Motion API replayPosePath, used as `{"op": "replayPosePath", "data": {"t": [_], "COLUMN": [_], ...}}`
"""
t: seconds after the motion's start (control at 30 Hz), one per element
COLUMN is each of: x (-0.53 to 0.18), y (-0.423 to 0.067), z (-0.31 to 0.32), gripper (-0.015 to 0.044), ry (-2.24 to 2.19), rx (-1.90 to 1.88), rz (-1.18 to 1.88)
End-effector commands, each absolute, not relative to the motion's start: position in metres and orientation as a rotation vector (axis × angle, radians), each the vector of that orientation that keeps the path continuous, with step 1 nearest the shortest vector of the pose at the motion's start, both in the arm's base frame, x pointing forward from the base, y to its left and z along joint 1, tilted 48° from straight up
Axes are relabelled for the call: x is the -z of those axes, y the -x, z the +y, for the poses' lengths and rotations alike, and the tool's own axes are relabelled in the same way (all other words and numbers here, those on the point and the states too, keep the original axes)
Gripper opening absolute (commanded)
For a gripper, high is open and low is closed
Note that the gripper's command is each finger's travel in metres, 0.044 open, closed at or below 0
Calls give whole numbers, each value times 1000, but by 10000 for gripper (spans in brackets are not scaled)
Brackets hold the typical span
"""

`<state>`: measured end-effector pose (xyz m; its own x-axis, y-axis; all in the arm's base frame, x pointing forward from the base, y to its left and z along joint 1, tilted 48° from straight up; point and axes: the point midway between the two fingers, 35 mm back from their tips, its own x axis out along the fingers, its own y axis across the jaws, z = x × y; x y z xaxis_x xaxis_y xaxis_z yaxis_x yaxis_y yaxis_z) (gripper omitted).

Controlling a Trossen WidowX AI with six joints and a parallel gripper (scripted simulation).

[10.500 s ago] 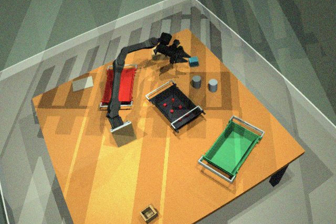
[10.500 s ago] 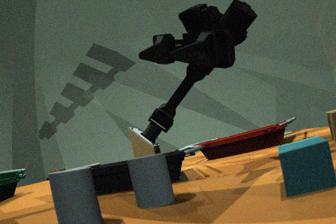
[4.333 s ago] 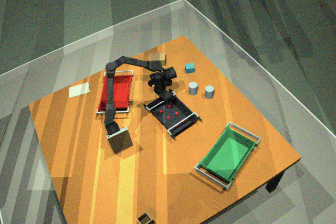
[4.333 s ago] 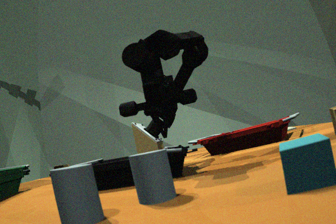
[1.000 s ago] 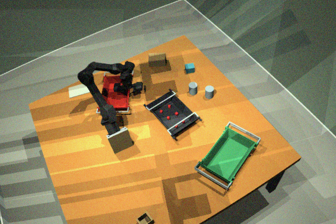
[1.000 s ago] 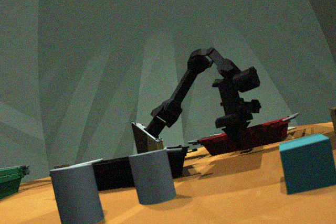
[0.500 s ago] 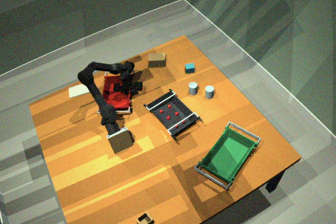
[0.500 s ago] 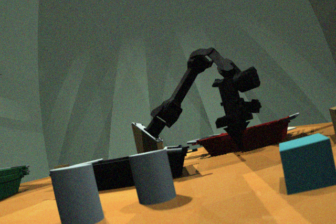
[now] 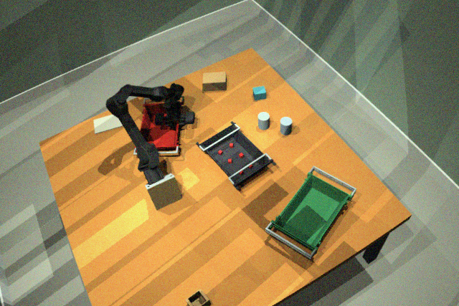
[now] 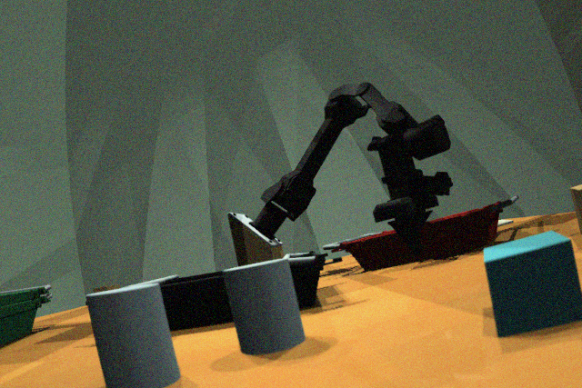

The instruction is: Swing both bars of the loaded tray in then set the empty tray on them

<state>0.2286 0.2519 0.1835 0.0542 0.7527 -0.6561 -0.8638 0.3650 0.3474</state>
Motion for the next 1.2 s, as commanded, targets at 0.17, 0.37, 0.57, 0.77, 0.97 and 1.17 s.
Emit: {"op": "replayPosePath", "data": {"t": [0.17, 0.37, 0.57, 0.77, 0.97, 1.17], "x": [-202, -225, -234, -237, -242, -249], "y": [-232, -228, -225, -220, -209, -196], "z": [228, 202, 191, 170, 142, 121], "gripper": [0, 0, 0, 0, 0, 0], "ry": [164, 164, 162, 171, 173, 164], "rx": [-1220, -1220, -1219, -1216, -1216, -1218], "rz": [889, 890, 889, 897, 902, 897]}}
